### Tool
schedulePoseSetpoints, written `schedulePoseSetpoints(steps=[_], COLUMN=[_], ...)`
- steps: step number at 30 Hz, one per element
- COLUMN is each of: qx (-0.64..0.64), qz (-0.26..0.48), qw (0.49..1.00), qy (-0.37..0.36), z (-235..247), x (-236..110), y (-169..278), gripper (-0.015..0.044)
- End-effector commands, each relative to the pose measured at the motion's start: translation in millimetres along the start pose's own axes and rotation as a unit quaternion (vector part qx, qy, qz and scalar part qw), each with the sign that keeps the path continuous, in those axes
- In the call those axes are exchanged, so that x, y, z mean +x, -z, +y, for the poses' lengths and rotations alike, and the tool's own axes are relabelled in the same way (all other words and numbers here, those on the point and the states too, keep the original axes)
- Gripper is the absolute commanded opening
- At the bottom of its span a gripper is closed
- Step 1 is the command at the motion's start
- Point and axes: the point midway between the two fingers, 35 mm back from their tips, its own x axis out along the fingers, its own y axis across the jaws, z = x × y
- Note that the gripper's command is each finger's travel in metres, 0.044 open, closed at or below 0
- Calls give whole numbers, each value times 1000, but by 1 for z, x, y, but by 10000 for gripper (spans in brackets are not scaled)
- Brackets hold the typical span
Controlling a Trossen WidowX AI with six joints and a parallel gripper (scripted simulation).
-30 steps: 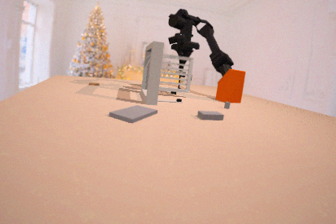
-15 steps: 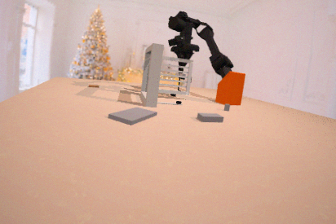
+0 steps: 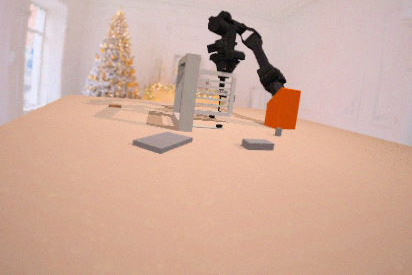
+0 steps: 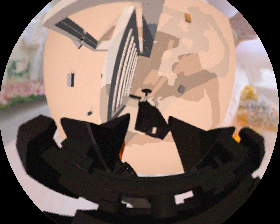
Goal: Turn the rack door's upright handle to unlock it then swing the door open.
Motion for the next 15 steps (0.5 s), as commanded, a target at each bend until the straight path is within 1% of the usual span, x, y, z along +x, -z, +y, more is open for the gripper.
schedulePoseSetpoints(steps=[1,15], qx=[6,5], qz=[-9,-31], qw=[1000,999], qy=[-7,-21], z=[-1,-1], x=[-9,-32], y=[0,1], gripper=[293,293])
